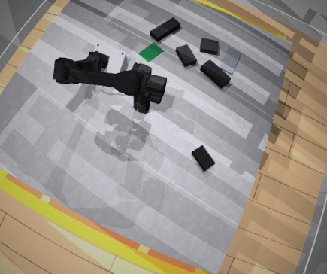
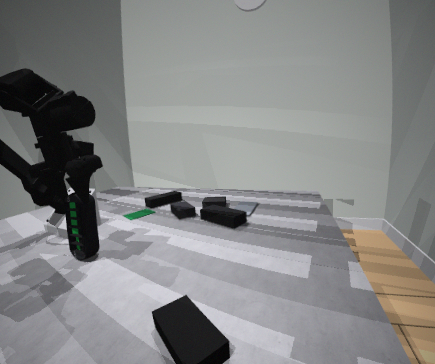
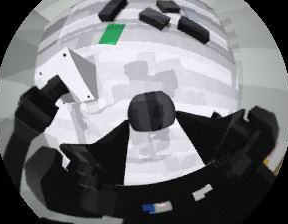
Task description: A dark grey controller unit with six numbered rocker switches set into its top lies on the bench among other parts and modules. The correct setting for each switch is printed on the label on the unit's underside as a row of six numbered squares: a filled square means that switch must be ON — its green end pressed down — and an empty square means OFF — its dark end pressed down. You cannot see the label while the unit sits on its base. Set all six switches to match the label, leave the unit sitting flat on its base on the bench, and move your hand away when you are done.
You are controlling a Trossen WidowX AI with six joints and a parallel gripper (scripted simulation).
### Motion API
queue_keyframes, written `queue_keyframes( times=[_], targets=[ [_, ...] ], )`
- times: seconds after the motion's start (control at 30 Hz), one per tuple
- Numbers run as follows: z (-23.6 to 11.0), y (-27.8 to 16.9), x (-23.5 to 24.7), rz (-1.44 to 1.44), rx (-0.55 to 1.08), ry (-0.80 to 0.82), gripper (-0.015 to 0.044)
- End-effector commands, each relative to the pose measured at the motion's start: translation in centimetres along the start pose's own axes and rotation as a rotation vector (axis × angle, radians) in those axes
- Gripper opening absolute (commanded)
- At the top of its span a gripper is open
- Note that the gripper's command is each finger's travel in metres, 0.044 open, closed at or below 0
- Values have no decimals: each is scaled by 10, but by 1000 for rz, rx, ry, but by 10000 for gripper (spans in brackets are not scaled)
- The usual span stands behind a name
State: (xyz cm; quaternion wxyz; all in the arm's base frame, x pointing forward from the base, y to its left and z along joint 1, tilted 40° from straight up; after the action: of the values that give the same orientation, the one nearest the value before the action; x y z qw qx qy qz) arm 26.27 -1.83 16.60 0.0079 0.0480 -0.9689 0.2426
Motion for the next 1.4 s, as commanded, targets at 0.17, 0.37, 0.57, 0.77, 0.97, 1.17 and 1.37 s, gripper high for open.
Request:
queue_keyframes(
  times=[0.17, 0.37, 0.57, 0.77, 0.97, 1.17, 1.37],
  targets=[
    [0, -11, 0, 2, 39, 3, 335],
    [-1, -15, 1, 2, 53, 3, 336],
    [-2, -19, 1, 2, 66, 4, 337],
    [-2, -24, 1, 2, 80, 5, 338],
    [-2, -28, 1, 2, 94, 5, 338],
    [-3, -32, 2, 2, 108, 6, 338],
    [-3, -36, 2, 2, 123, 7, 338]
  ],
)
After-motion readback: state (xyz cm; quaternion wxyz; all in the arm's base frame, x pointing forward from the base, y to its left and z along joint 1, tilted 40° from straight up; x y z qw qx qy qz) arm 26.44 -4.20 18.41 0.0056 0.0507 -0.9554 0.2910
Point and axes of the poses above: the point midway between the two fingers, 35 mm back from their tips, its own z axis out along the fingers, its own x axis across the jaws, y = z × x, the point moved 2 cm from there along -z, back along the fingers, and after that the axes turned 3 degrees about -z, right-handed, at the moved point
